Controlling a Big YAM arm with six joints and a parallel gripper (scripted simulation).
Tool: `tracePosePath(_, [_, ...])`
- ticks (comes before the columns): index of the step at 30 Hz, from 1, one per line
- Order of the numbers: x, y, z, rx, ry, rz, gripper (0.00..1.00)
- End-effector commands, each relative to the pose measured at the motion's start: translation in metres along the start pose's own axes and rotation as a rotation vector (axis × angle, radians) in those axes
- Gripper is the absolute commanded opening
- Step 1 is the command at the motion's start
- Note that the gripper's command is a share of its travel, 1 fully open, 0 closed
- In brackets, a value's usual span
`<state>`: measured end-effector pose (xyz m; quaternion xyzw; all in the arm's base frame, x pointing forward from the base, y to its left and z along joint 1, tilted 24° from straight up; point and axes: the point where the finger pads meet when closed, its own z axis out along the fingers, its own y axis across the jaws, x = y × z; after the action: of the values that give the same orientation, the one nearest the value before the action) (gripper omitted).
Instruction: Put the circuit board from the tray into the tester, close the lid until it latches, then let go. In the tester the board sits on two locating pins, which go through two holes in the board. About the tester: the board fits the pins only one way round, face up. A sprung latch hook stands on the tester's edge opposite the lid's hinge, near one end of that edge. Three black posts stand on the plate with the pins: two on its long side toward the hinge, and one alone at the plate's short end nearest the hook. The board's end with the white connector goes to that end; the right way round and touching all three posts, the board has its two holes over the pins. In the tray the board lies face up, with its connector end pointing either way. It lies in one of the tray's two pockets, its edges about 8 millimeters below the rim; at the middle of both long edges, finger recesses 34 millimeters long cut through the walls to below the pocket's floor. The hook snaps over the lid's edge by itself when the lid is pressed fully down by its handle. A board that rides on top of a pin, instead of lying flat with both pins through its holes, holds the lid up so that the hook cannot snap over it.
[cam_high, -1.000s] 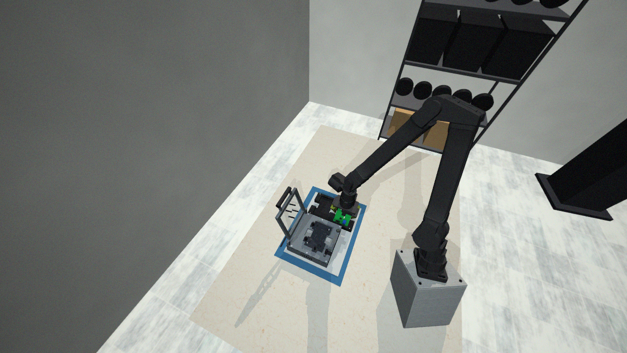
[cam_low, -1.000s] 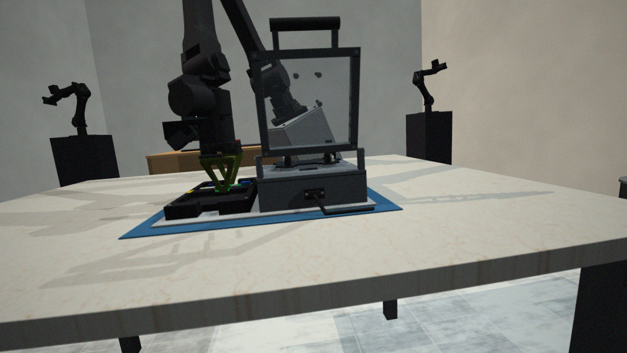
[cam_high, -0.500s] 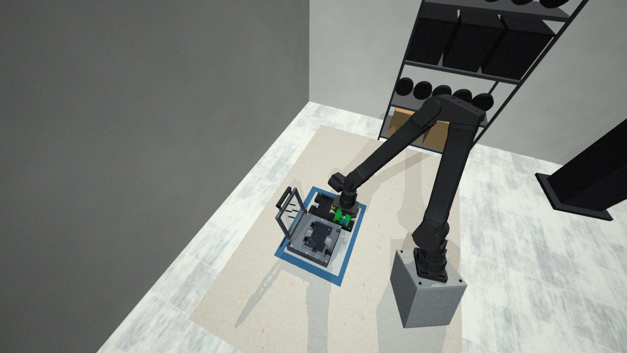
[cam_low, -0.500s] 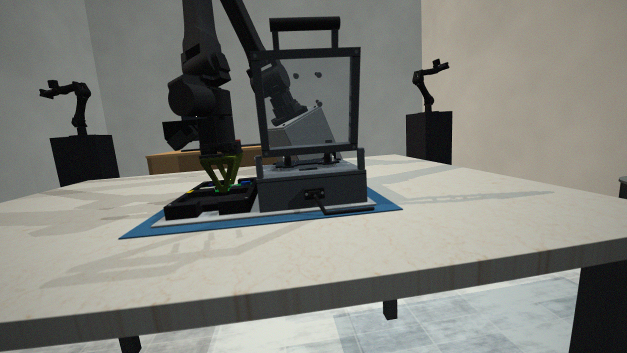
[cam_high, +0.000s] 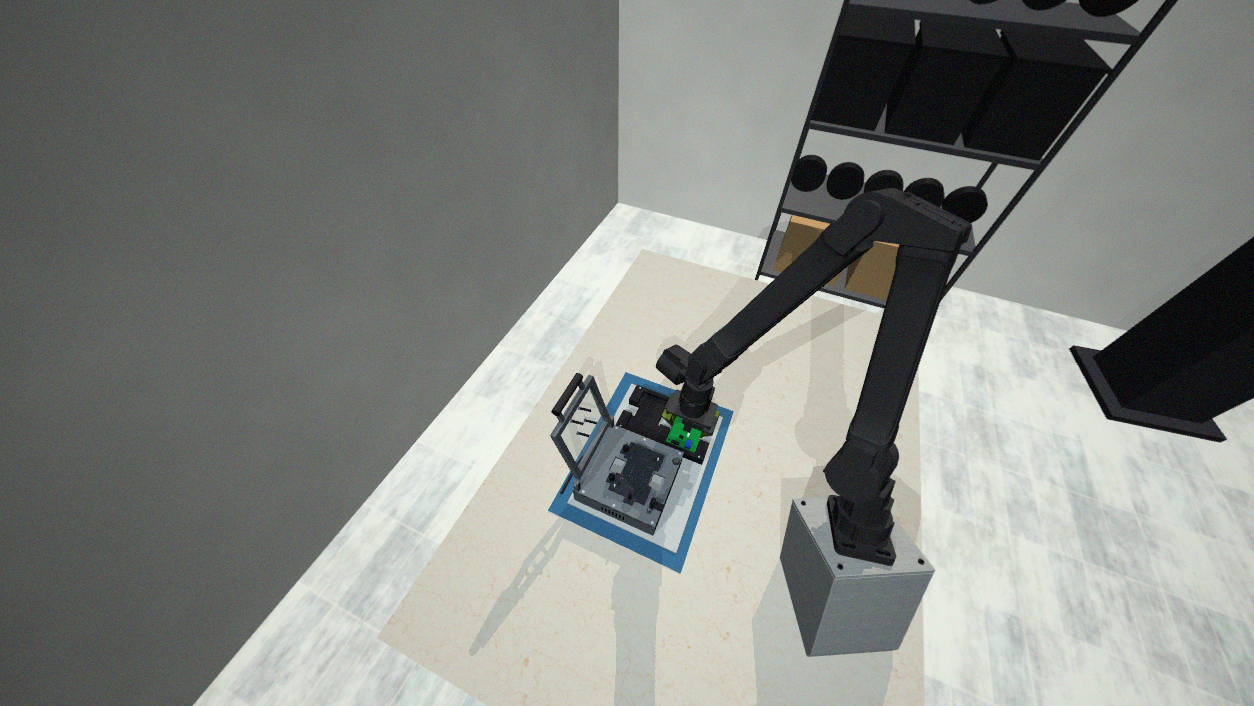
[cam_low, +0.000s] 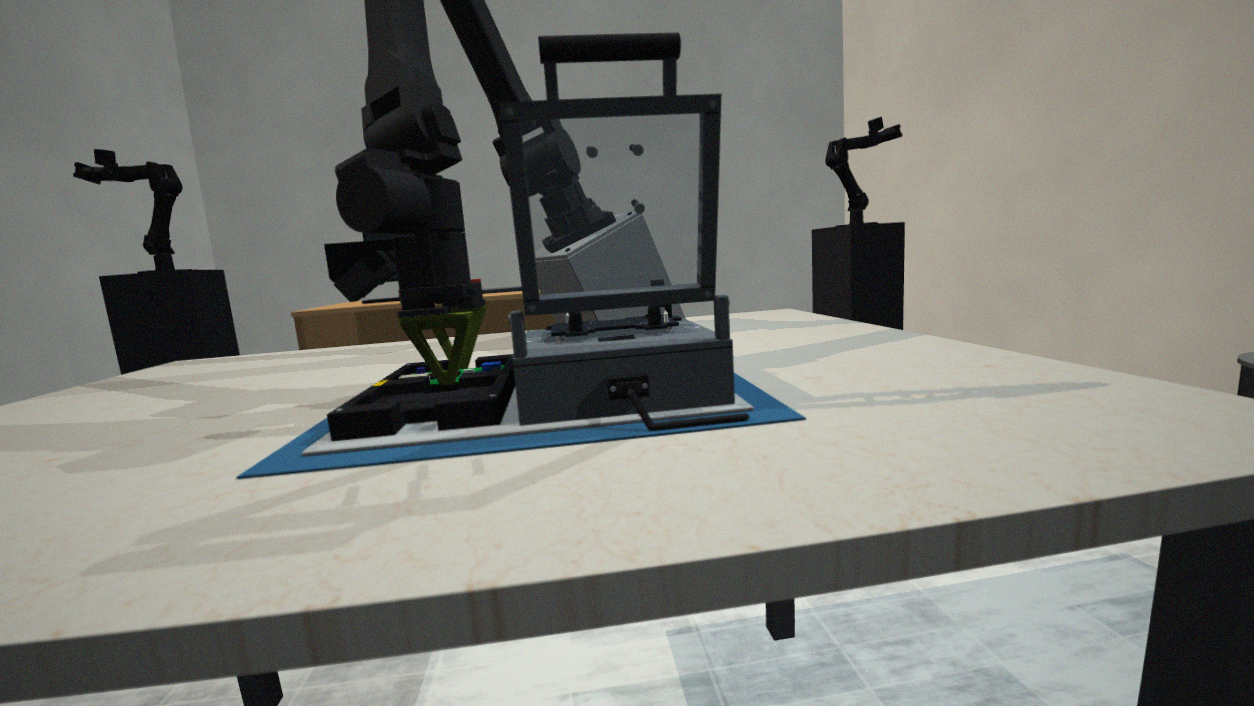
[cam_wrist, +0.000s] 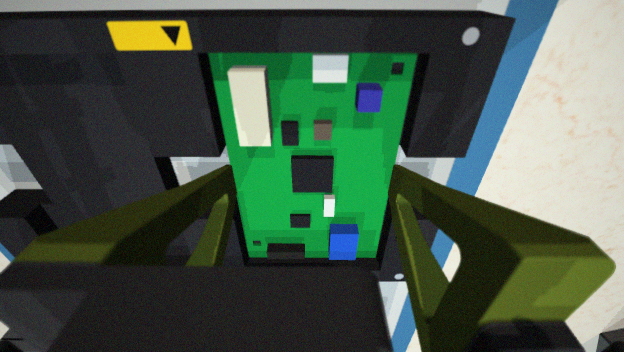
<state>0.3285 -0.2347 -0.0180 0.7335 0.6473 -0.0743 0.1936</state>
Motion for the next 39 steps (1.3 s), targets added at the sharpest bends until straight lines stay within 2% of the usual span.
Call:
tracePosePath(1, [-0.0057, -0.002, 0.0032, -0.003, -0.006, 0.001, 0.74])
tracePosePath(39, [-0.0057, -0.002, 0.0032, -0.003, -0.006, 0.001, 0.72])
